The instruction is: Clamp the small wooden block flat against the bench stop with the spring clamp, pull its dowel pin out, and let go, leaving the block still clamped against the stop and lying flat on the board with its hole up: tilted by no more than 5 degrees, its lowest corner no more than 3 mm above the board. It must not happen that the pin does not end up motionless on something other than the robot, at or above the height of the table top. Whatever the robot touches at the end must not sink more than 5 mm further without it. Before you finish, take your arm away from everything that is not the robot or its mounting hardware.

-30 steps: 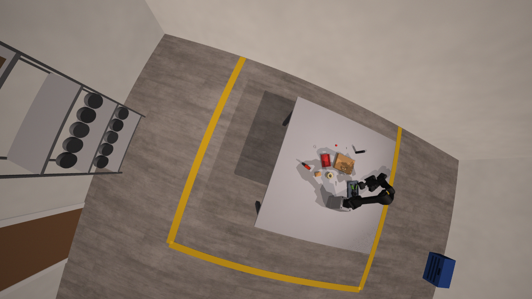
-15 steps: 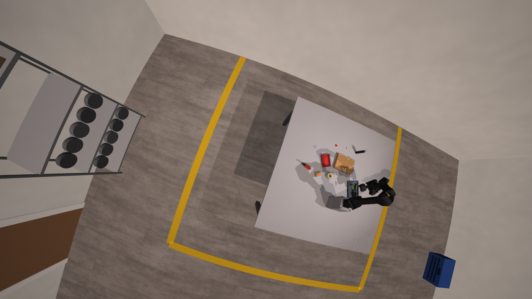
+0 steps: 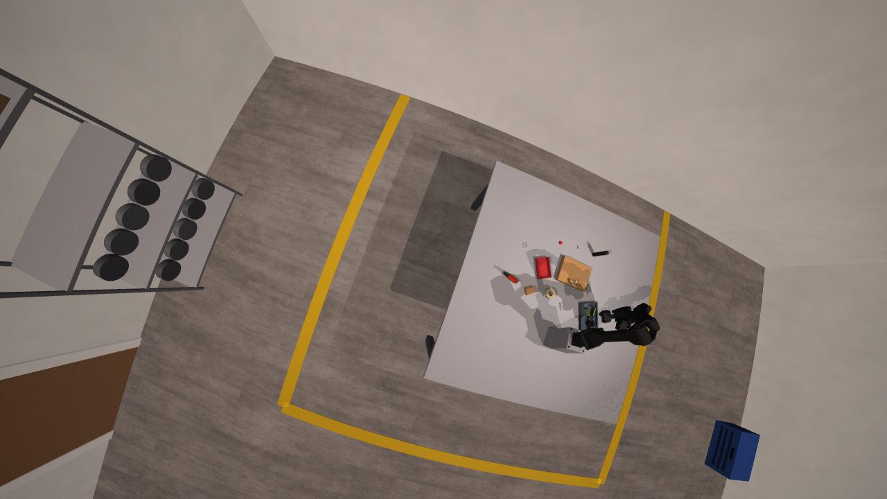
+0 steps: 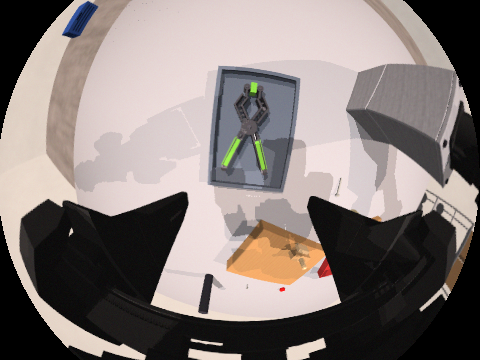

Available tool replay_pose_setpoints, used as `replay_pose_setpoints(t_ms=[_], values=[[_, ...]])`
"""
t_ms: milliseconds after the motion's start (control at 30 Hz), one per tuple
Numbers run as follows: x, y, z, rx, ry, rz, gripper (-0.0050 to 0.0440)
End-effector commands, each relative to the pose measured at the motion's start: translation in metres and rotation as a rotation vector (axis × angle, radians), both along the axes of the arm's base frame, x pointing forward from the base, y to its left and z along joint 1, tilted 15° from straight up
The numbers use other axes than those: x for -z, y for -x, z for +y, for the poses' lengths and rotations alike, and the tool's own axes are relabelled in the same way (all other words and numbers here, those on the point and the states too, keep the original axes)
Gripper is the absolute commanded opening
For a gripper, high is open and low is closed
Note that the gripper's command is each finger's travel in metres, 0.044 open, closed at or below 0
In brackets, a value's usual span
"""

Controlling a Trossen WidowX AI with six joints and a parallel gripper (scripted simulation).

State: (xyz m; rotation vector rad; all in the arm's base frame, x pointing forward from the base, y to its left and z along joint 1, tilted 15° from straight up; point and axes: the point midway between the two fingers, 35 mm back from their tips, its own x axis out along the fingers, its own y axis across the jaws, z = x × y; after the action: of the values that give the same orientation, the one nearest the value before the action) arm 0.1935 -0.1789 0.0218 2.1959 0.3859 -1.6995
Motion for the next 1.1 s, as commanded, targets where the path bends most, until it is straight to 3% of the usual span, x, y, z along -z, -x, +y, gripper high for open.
replay_pose_setpoints(t_ms=[0, 267, 1067], values=[[-0.001, 0.008, -0.002, 0.043, -0.010, -0.007, 0.0440], [0.000, 0.012, -0.004, 0.069, -0.016, -0.009, 0.0440], [0.049, -0.003, -0.006, 0.069, -0.016, -0.009, 0.0440]])
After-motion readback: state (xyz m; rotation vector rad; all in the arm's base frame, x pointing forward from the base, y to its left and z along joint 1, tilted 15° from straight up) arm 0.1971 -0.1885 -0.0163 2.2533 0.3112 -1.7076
